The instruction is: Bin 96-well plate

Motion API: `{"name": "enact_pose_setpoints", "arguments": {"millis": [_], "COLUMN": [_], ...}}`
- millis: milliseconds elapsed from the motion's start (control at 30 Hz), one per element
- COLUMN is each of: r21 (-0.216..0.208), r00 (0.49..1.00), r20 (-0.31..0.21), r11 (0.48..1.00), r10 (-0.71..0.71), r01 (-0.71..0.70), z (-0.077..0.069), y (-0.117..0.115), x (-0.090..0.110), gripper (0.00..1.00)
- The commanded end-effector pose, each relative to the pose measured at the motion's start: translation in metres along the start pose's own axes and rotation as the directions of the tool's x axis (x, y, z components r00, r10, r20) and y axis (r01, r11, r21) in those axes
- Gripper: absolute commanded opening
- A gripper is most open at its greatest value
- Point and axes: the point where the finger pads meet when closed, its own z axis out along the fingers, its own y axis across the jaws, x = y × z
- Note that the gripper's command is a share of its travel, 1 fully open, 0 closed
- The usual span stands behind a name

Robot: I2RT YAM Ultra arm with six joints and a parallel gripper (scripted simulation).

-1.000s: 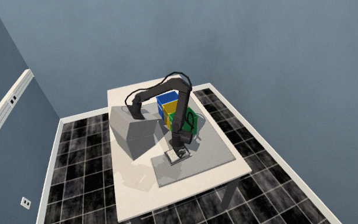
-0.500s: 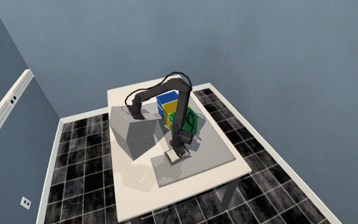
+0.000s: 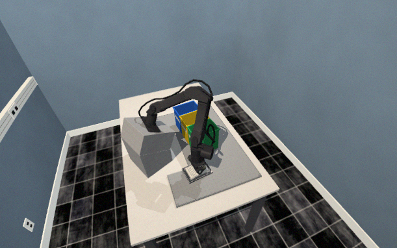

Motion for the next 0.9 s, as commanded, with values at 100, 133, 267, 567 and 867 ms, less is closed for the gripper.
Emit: {"name": "enact_pose_setpoints", "arguments": {"millis": [100,133,267,567,867], "r21": [0.003,0.003,0.003,-0.008,-0.008], "r00": [0.999,0.999,0.999,1.000,1.000], "r20": [0.029,0.029,0.029,0.020,0.020], "r11": [1.000,1.000,1.000,1.000,1.000], "r10": [-0.014,-0.014,-0.014,-0.007,-0.007], "r01": [0.014,0.014,0.014,0.008,0.008], "z": [0.0078,0.0078,0.0073,0.0077,0.0077], "y": [0.0008,0.0008,-0.0037,-0.0003,-0.0003], "x": [-0.0021,-0.0021,-0.0061,-0.0030,-0.0030], "gripper": [0.00,0.00,0.00,0.00,0.00]}}
